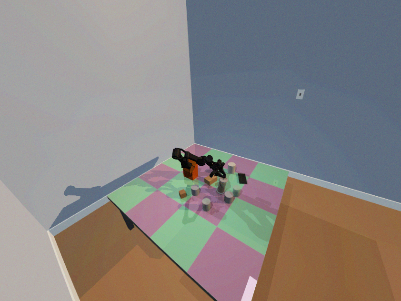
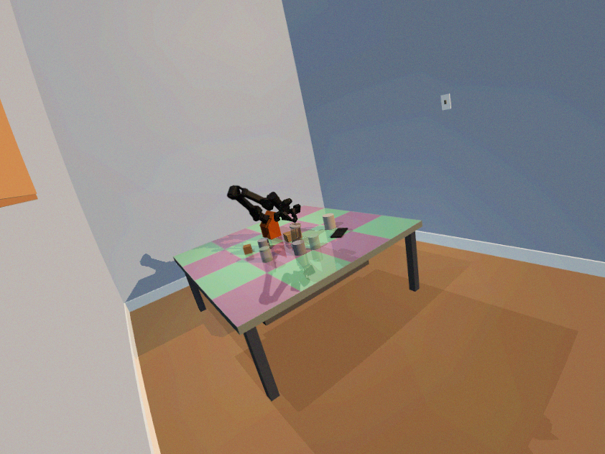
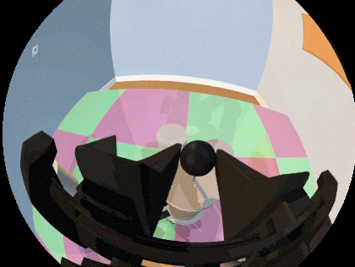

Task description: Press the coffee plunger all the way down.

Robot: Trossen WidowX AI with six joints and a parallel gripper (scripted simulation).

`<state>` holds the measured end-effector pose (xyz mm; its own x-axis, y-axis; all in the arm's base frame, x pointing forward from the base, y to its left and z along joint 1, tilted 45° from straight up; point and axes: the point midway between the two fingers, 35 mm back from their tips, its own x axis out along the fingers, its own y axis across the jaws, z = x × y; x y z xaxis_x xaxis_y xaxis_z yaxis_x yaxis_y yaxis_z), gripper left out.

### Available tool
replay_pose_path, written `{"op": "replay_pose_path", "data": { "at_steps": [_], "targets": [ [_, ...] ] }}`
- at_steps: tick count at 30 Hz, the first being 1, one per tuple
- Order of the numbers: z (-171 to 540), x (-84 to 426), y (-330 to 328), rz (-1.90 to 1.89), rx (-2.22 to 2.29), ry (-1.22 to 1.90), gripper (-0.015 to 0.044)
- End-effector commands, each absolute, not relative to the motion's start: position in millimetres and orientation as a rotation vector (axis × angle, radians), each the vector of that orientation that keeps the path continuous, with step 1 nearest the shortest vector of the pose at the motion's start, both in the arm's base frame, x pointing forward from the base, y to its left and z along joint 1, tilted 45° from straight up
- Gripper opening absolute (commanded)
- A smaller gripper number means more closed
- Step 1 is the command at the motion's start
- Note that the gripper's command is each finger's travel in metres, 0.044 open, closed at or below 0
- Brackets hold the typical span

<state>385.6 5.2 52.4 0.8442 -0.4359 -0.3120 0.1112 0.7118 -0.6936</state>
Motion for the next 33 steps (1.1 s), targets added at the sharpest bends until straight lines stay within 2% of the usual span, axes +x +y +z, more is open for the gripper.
{"op": "replay_pose_path", "data": {
  "at_steps": [1, 31, 33],
  "targets": [
    [47.6, 385.2, 0.4, -0.326, -0.729, 0.505, 0.0126],
    [50.4, 389.0, 4.2, -0.322, -0.725, 0.493, 0.0126],
    [50.4, 389.0, 4.2, -0.322, -0.725, 0.493, 0.0179]
  ]
}}
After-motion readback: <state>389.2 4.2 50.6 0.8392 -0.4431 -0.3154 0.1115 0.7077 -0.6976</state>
